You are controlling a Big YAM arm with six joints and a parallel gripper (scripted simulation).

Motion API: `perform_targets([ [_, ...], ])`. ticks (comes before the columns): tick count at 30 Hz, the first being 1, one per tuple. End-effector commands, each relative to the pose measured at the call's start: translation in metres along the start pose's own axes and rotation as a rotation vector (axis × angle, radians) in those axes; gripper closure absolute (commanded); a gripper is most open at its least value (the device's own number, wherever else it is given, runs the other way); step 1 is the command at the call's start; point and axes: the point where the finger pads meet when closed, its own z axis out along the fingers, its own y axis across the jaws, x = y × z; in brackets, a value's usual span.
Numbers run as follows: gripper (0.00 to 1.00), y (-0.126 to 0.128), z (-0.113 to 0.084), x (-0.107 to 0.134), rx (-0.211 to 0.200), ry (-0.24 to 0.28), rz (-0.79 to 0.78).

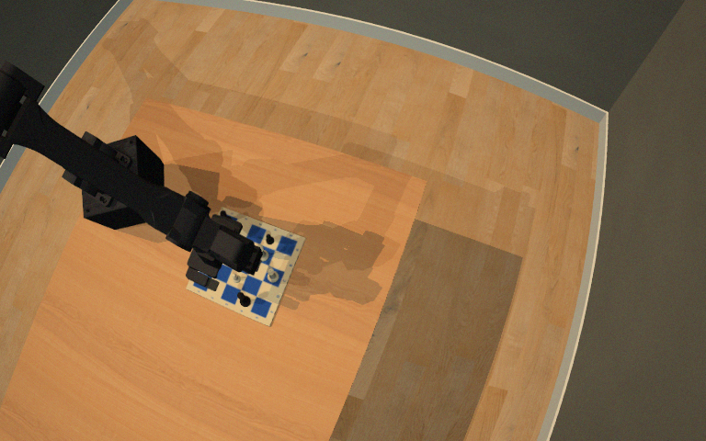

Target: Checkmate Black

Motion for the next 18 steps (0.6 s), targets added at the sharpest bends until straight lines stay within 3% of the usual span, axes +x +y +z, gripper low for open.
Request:
perform_targets([
  [1,0.0,0.001,-0.031,-0.024,0.006,-0.055,0.007],
  [13,0.0,0.0,-0.082,-0.025,0.005,-0.061,0.009],
  [16,0.0,0.0,-0.087,-0.025,0.005,-0.061,0.009],
  [18,0.0,0.004,-0.075,-0.014,0.002,-0.018,0.0],
])
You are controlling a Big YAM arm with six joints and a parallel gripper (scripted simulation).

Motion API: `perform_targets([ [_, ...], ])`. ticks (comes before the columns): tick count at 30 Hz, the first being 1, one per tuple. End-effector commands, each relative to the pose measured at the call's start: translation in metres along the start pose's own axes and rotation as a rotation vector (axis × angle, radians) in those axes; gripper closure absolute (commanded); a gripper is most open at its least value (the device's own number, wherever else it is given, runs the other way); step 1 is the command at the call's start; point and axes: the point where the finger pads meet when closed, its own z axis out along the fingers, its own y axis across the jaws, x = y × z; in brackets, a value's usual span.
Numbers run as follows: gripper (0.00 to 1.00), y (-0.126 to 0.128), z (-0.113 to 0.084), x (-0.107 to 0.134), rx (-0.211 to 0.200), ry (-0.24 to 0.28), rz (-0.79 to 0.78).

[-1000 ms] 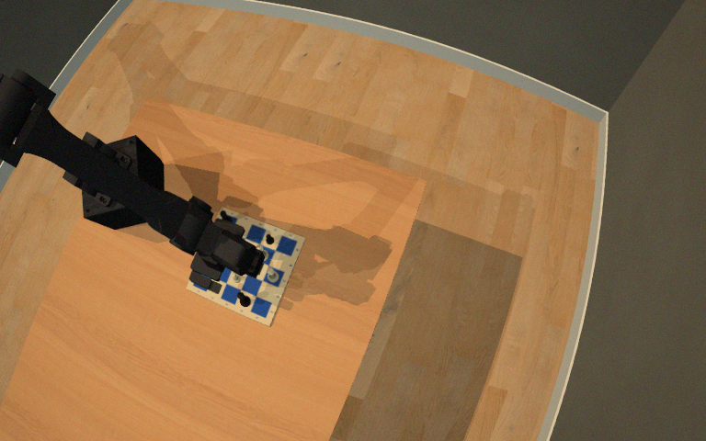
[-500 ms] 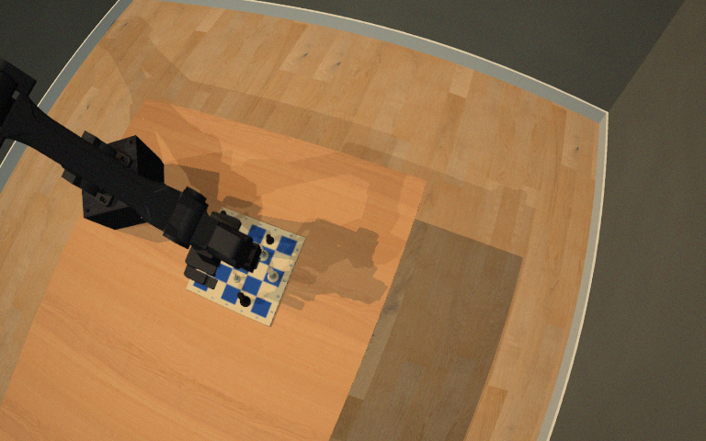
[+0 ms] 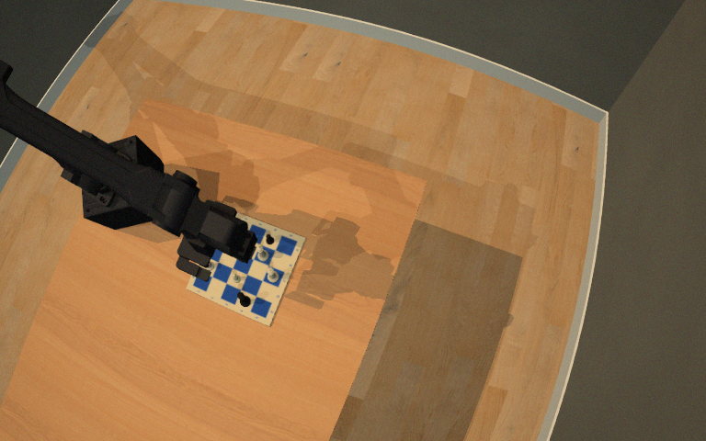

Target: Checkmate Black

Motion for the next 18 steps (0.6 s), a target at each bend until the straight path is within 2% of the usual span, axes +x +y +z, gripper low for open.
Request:
perform_targets([
  [1,0.0,0.0054,-0.0002,-0.003,-0.001,0.015,-0.003],
  [5,0.0,0.0056,0.0007,-0.0033,-0.001,0.01,-0.002],
  [6,0.0,0.0039,-0.0064,-0.0079,0.001,-0.021,0.005],
  [18,0.0,0.0041,-0.0055,-0.0076,0.001,-0.018,0.002],
])
